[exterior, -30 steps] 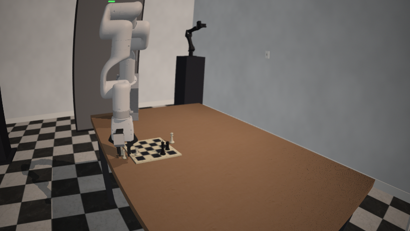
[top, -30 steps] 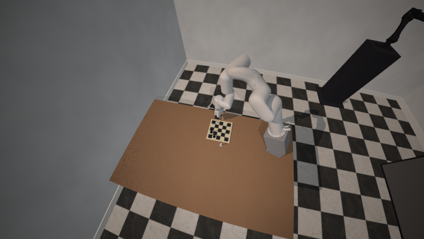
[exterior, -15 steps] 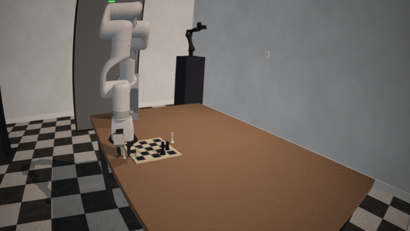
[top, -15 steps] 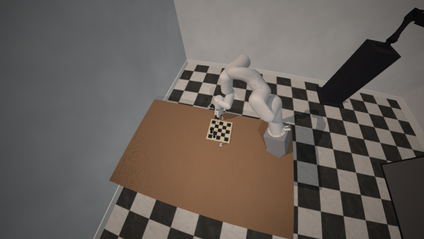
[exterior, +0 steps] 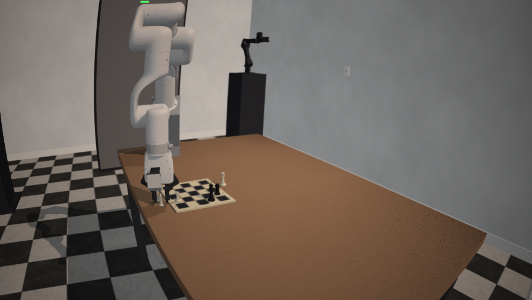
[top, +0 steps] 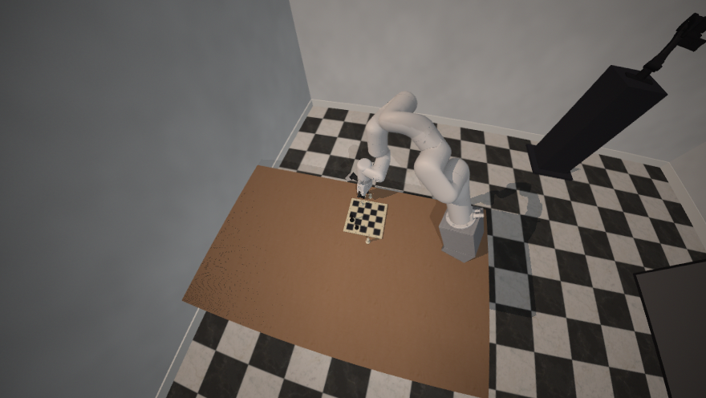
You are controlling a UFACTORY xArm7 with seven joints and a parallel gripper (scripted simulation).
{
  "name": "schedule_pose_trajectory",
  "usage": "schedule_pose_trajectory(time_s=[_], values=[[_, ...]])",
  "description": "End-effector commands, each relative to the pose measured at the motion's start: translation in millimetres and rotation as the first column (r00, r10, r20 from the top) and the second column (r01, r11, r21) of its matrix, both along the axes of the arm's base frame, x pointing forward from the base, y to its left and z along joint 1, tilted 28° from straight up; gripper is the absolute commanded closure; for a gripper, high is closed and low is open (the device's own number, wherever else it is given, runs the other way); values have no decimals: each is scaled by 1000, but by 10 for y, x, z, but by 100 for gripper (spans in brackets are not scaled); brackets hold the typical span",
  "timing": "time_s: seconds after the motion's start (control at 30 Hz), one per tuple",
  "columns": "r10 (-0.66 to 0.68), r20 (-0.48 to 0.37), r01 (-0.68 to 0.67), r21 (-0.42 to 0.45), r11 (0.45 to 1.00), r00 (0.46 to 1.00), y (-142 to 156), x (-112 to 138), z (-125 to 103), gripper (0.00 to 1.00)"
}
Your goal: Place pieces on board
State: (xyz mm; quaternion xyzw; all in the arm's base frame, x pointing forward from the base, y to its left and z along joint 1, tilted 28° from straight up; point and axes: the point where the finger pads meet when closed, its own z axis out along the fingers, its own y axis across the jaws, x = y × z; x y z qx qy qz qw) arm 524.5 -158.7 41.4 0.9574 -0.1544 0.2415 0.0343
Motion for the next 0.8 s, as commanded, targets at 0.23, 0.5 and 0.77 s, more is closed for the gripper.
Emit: schedule_pose_trajectory(time_s=[0.23, 0.5, 0.77], values=[[0, 3, 0, -1, 1000, 1000, -3, 8, 14, 100], [0, 3, 0, -1, 1000, 1000, -3, 8, 14, 100], [0, 3, 0, -1, 1000, 1000, -3, 8, 14, 100]])
